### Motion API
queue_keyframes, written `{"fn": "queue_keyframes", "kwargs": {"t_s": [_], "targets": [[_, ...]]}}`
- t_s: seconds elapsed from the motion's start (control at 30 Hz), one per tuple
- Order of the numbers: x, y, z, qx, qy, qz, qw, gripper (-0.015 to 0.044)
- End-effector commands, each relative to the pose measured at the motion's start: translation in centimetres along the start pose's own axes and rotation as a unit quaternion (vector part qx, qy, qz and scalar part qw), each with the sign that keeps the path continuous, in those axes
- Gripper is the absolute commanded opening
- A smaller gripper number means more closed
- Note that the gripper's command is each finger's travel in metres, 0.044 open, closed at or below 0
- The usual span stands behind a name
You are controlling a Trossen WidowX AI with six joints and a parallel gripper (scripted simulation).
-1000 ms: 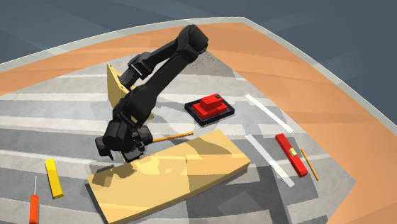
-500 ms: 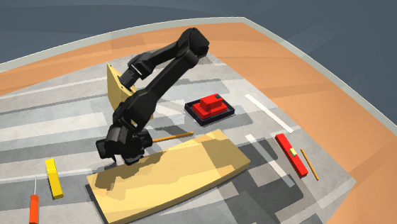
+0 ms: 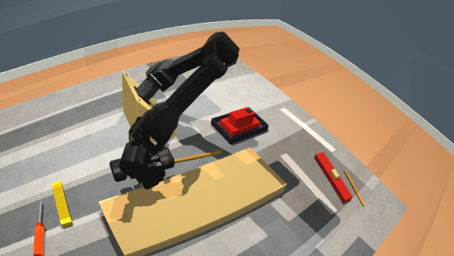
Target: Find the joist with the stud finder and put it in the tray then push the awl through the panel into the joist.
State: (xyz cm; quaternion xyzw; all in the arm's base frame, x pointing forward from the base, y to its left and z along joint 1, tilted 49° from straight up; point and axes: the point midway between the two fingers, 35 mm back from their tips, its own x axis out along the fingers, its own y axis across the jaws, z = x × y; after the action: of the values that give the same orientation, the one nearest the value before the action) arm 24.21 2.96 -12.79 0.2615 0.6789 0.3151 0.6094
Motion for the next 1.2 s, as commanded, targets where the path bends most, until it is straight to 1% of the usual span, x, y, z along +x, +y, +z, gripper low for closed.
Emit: {"fn": "queue_keyframes", "kwargs": {"t_s": [0.0, 0.13, 0.57, 0.8, 1.17], "targets": [[-0.3, 0.0, 0.1, 0.001, -0.002, 0.001, 1.000, 0.0000], [-2.2, -0.2, 0.3, 0.002, -0.003, -0.001, 1.000, 0.0000], [-11.8, -0.2, -0.8, 0.002, -0.002, -0.002, 1.000, 0.0000], [-12.8, -0.1, -1.0, 0.008, -0.015, -0.006, 1.000, 0.0000], [-15.9, 0.6, -2.3, 0.046, -0.102, -0.038, 0.993, 0.0000]]}}
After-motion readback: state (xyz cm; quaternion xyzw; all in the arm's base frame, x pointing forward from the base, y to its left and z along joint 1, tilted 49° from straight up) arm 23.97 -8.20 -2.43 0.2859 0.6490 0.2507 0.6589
